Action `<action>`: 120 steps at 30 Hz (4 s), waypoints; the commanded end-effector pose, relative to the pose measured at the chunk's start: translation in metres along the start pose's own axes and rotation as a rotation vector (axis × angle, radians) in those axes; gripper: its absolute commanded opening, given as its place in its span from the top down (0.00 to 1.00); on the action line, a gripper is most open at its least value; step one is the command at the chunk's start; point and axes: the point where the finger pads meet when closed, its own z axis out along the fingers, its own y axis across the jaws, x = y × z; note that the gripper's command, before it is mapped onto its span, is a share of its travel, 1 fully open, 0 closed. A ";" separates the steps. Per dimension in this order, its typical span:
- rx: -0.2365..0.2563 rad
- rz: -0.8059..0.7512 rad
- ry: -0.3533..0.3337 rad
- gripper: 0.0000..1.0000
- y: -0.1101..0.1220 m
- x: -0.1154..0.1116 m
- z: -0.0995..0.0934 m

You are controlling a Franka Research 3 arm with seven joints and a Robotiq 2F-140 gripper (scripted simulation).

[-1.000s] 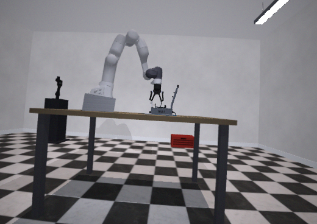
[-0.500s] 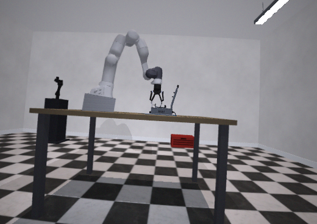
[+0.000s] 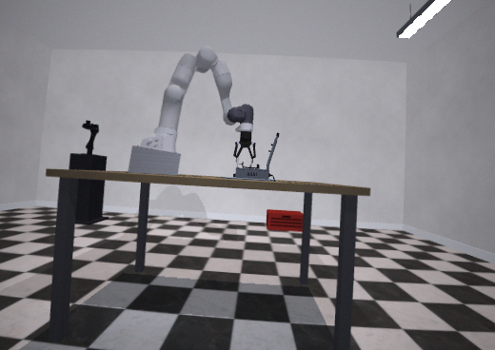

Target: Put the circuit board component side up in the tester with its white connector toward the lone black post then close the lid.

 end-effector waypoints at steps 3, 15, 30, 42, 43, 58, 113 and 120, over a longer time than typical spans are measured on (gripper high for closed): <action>-0.002 -0.005 0.002 0.42 0.001 0.001 0.000; -0.002 -0.005 0.002 0.42 0.001 0.001 0.000; -0.002 -0.005 0.002 0.42 0.002 0.001 0.012; -0.002 -0.005 0.002 0.42 0.002 0.002 0.027; -0.002 -0.005 0.002 0.42 0.002 0.002 0.029; -0.002 -0.005 0.002 0.42 0.002 0.002 0.038; -0.002 -0.005 0.002 0.42 0.002 0.002 0.041; -0.002 -0.005 0.002 0.42 0.002 0.002 0.046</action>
